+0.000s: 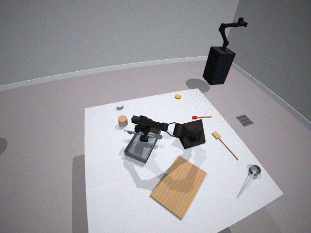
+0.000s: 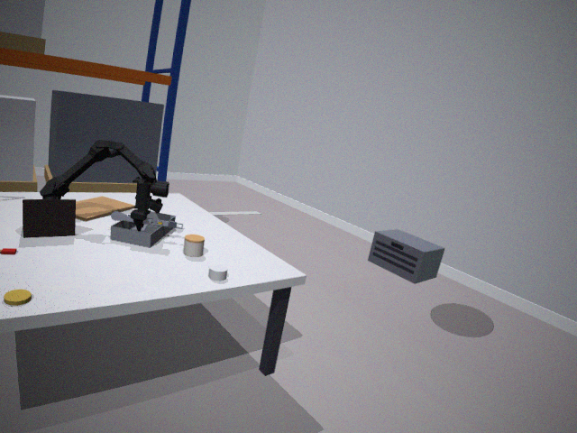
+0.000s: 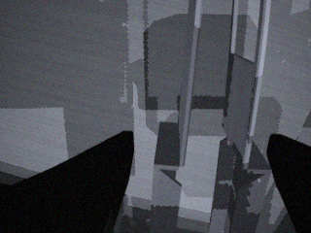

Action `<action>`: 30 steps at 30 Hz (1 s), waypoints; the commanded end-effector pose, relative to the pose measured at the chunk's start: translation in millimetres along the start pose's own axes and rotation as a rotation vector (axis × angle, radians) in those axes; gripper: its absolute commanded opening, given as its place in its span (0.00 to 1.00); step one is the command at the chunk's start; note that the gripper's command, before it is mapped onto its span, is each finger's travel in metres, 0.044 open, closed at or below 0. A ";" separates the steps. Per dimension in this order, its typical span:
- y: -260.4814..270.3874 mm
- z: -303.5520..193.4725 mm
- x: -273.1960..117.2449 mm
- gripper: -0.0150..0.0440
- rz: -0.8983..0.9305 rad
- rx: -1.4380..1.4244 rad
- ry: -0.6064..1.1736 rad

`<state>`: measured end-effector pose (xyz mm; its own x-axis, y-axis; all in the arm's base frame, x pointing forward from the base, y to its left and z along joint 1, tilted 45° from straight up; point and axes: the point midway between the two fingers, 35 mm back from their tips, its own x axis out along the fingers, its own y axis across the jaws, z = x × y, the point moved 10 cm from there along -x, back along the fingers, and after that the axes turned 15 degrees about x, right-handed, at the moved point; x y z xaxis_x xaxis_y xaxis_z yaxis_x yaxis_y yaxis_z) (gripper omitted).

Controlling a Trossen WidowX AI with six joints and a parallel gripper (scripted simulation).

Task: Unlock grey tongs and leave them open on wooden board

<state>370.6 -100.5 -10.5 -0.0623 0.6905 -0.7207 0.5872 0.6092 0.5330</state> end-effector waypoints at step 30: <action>0.9 6.3 -44.0 0.00 -0.001 0.003 -0.004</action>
<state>373.3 -105.8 -1.8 -0.0828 0.6962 -0.7130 0.5912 0.6103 0.5273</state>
